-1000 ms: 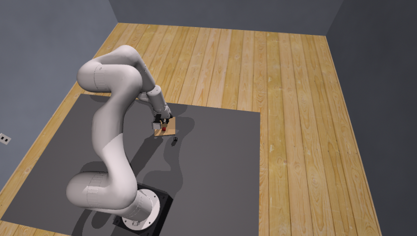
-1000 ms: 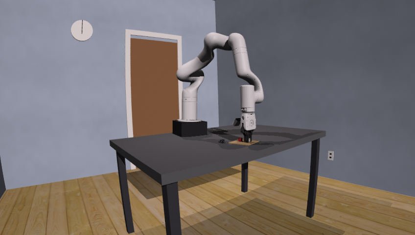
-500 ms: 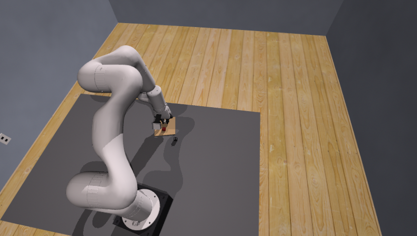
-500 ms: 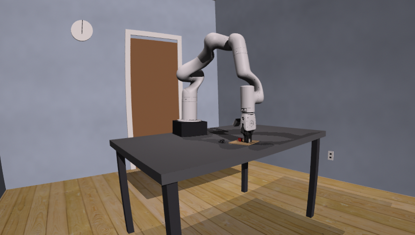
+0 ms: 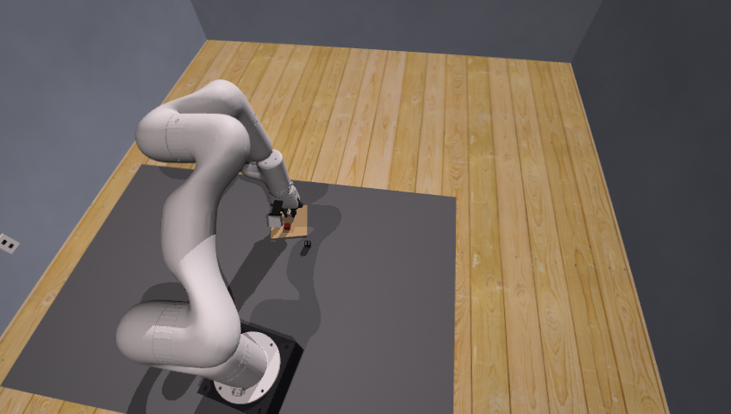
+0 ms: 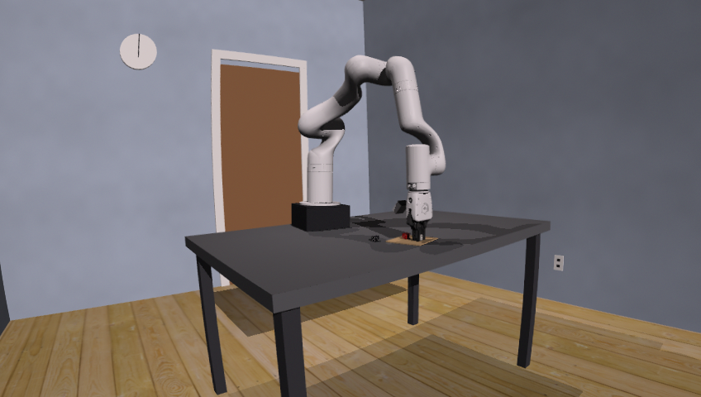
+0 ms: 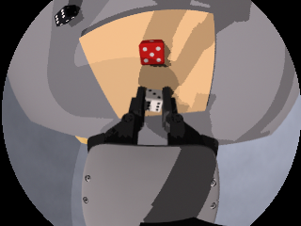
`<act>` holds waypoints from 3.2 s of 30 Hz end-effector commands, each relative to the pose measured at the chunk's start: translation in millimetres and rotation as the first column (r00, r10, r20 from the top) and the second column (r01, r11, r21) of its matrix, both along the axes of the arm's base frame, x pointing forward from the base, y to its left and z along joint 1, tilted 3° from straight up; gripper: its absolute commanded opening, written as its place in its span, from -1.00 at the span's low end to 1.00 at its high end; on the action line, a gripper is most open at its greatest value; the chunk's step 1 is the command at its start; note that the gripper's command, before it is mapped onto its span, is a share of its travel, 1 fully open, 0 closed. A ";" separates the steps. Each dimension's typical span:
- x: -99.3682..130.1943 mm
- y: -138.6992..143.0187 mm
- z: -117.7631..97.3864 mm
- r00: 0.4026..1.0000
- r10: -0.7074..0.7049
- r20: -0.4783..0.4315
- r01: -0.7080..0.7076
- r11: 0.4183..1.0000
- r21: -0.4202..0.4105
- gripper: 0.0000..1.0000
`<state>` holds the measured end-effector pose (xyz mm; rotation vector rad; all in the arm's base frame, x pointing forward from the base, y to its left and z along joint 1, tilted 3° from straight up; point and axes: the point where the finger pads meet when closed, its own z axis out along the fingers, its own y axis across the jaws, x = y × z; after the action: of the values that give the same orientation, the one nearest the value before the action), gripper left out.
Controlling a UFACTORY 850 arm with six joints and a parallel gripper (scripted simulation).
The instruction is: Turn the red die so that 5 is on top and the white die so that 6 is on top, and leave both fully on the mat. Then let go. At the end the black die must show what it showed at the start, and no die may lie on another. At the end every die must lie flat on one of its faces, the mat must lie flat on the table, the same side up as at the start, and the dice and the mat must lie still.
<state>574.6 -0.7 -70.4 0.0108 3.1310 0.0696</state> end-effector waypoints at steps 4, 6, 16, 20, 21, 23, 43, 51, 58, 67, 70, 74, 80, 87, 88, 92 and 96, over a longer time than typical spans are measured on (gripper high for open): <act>1.0 0.0 0.8 1.000 0.000 0.002 0.000 1.000 0.000 -0.69; 1.0 0.0 0.8 1.000 0.000 0.002 0.000 1.000 0.000 -0.69; 1.0 0.0 0.8 1.000 0.000 0.002 0.000 1.000 0.000 -0.69; 1.0 0.0 0.8 1.000 0.000 0.002 0.000 1.000 0.000 -0.61; 1.0 0.0 0.8 1.000 0.000 0.002 0.000 1.000 0.000 -0.61; 1.0 0.0 0.8 1.000 0.000 0.002 0.000 1.000 0.000 -0.53; 1.0 0.0 0.8 1.000 0.000 0.002 0.000 1.000 0.000 -0.28; 0.9 -0.7 15.0 1.000 0.000 0.002 0.000 1.000 0.000 -0.28; 0.6 -1.8 39.3 1.000 0.000 0.002 0.000 1.000 0.000 -0.28; 0.1 -3.7 82.6 1.000 0.000 0.002 0.000 1.000 0.000 -0.28; 0.0 -3.8 85.3 1.000 0.000 0.002 0.000 1.000 0.000 -0.28; 0.0 -4.0 90.5 1.000 0.000 0.002 0.000 1.000 0.000 -0.28; 0.0 -4.0 90.7 1.000 0.000 0.002 0.000 1.000 0.000 1.00; 0.0 -4.0 90.7 1.000 0.000 0.002 0.000 1.000 0.000 1.00; 0.0 -4.0 90.7 1.000 0.000 0.002 0.000 1.000 0.000 1.00; 0.0 -4.0 90.7 1.000 0.000 0.002 0.000 1.000 0.000 1.00; 0.0 -4.0 90.7 1.000 0.000 0.002 0.000 1.000 0.000 1.00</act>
<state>573.6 -4.7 19.5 0.0108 3.1311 0.0697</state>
